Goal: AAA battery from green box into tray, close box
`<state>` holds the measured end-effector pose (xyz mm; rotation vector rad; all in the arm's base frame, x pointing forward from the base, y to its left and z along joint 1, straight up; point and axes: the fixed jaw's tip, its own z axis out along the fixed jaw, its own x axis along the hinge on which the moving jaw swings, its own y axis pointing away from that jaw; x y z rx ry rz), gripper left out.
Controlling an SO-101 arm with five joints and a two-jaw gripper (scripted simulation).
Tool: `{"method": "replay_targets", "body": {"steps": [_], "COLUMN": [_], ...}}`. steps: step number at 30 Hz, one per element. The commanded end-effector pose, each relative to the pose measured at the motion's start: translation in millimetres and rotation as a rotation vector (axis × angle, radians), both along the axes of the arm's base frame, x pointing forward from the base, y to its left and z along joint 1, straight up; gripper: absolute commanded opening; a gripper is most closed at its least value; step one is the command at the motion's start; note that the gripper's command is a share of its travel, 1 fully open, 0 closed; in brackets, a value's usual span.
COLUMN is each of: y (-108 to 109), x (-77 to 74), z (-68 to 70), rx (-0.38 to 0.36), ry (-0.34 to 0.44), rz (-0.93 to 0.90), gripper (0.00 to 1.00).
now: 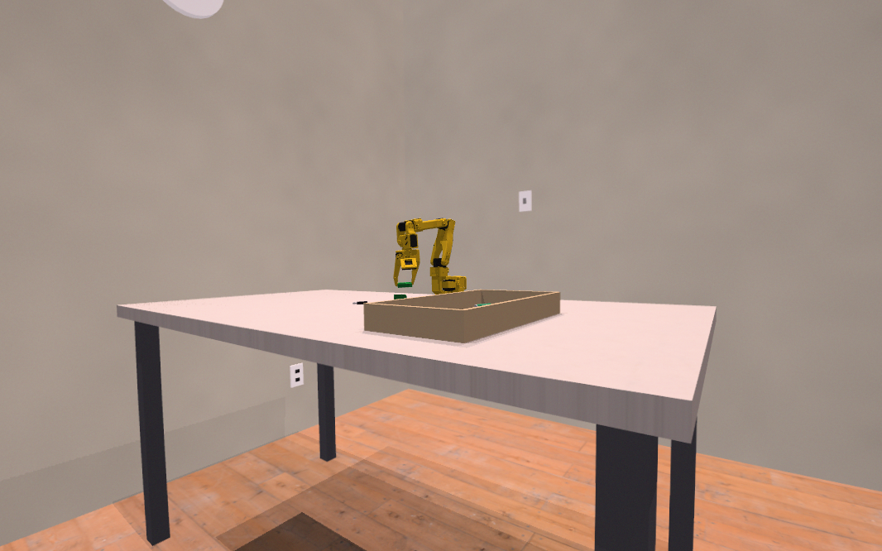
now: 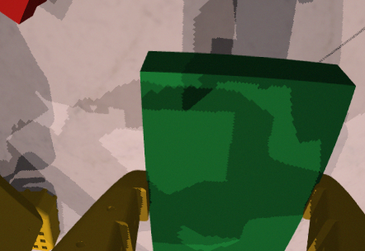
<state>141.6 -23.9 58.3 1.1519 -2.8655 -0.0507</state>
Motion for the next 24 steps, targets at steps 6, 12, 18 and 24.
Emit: {"method": "replay_targets", "body": {"steps": [6,12,18,24], "y": [-0.9,-1.1,-1.1,-1.1], "x": [11.9,13.0,13.0,13.0], "z": [14.7,16.4,16.4,16.4], "rx": [-0.011,-0.011,-0.011,-0.011], "ry": [-0.061,-0.061,-0.061,-0.061], "rz": [0.002,0.002,0.002,0.002], "gripper": [0.22,0.22,0.22,0.22]}}
